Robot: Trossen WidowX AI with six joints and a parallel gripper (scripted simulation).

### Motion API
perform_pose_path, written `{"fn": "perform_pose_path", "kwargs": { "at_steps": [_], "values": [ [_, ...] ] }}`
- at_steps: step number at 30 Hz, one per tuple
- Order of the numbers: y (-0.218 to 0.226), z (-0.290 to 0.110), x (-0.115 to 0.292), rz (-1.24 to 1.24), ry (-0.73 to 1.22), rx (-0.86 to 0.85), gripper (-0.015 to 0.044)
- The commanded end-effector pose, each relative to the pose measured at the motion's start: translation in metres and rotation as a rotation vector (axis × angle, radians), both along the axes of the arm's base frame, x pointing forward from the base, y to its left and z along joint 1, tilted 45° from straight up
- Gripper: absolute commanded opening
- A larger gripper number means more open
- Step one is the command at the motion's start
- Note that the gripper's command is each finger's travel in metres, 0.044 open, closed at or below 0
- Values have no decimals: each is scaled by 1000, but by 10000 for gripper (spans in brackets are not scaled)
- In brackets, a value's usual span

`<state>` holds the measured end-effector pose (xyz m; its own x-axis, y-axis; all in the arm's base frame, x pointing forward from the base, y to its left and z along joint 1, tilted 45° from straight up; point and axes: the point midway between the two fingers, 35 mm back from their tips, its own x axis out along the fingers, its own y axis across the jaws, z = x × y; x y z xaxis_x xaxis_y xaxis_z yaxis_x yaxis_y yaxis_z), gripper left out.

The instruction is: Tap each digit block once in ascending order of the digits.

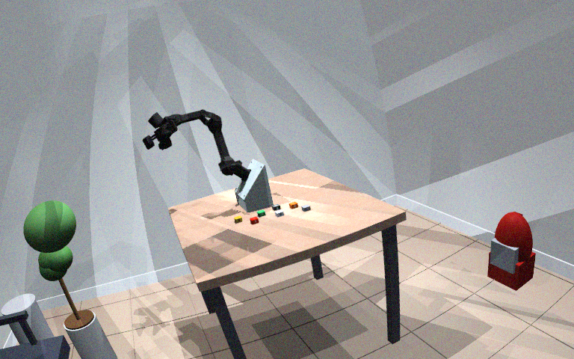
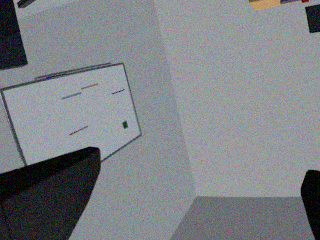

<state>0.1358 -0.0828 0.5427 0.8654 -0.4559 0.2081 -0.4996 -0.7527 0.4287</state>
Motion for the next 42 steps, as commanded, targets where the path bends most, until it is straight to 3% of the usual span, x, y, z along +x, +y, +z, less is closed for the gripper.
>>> {"fn": "perform_pose_path", "kwargs": {
  "at_steps": [1, 5, 11, 21, 30, 37, 42],
  "values": [
    [-3, -2, 1, -5, 9, -3, 400],
    [-54, -49, 28, -73, 242, -74, 400],
    [-92, -127, 67, -71, 630, -221, 400],
    [-97, -270, 109, 187, 1373, -647, 400],
    [-67, -382, 101, 778, 2017, -1312, 400],
    [-43, -434, 72, 1630, 2311, -2085, 400],
    [-41, -436, 70, 1717, 2314, -2152, 400]
  ]
}}
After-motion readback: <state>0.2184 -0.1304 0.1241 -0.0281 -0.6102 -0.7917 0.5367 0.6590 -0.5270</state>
